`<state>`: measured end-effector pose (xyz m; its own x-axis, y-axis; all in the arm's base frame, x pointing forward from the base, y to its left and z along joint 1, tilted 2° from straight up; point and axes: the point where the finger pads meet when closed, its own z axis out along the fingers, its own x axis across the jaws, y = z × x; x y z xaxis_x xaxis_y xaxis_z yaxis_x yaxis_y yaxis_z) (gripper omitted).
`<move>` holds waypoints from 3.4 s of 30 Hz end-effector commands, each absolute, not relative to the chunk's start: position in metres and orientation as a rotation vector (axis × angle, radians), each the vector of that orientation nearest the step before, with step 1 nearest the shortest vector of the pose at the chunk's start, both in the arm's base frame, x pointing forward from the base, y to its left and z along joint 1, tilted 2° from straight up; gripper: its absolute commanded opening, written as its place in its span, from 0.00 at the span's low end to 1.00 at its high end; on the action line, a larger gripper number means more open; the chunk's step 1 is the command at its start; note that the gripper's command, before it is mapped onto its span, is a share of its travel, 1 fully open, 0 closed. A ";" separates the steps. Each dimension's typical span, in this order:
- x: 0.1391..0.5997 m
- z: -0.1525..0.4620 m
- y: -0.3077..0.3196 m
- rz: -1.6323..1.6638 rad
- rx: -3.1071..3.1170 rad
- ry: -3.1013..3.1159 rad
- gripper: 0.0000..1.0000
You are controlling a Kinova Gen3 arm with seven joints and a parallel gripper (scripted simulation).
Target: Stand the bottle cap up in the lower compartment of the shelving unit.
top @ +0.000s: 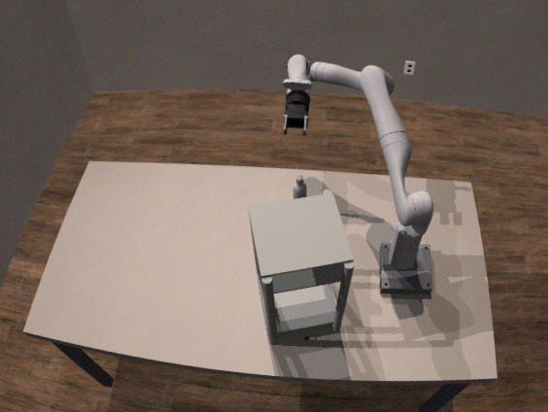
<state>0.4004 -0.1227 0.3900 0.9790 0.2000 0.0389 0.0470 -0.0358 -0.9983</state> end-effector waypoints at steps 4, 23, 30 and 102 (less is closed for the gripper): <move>0.390 0.388 -0.120 0.177 -1.558 -0.225 1.00; 0.383 0.389 -0.116 0.213 -1.542 -0.247 1.00; 0.383 0.389 -0.116 0.213 -1.542 -0.247 1.00; 0.385 0.304 -0.115 0.213 -1.542 -0.247 1.00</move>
<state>0.3848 -0.1148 0.3085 0.9571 0.2885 0.0252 0.0226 0.0123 -0.9997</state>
